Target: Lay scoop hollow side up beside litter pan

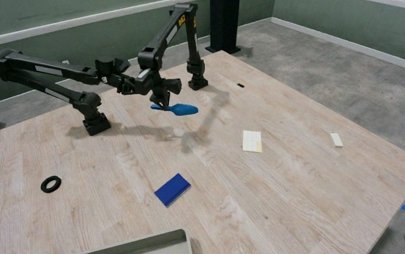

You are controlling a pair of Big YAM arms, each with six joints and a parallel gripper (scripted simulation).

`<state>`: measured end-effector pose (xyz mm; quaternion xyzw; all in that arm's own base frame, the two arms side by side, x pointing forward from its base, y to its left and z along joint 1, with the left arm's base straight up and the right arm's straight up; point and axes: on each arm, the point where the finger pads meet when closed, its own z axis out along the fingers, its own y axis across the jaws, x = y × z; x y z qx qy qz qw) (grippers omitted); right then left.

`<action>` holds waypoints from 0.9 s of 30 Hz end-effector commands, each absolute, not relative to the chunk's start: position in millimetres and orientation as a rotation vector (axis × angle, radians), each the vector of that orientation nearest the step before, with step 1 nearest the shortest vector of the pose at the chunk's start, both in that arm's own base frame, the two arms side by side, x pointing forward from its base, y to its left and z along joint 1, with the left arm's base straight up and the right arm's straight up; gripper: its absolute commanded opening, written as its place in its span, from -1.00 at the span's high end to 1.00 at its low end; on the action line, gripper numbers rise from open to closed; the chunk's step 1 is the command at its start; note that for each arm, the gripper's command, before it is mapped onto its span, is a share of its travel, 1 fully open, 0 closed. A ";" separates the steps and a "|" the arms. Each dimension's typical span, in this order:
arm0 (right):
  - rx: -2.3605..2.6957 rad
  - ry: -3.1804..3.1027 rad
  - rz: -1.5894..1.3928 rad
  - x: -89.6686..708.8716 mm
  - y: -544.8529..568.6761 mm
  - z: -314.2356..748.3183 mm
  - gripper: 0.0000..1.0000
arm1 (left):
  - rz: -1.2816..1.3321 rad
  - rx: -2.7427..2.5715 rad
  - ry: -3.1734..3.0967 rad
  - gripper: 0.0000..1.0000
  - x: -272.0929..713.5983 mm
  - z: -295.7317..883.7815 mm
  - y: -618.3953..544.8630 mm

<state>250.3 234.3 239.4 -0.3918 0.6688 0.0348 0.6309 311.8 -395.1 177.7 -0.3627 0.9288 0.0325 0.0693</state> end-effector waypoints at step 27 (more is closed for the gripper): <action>-1.354 1.009 -0.909 223.6 247.8 156.4 0.02 | 0.053 -1.113 2.780 0.75 316.3 191.4 -401.0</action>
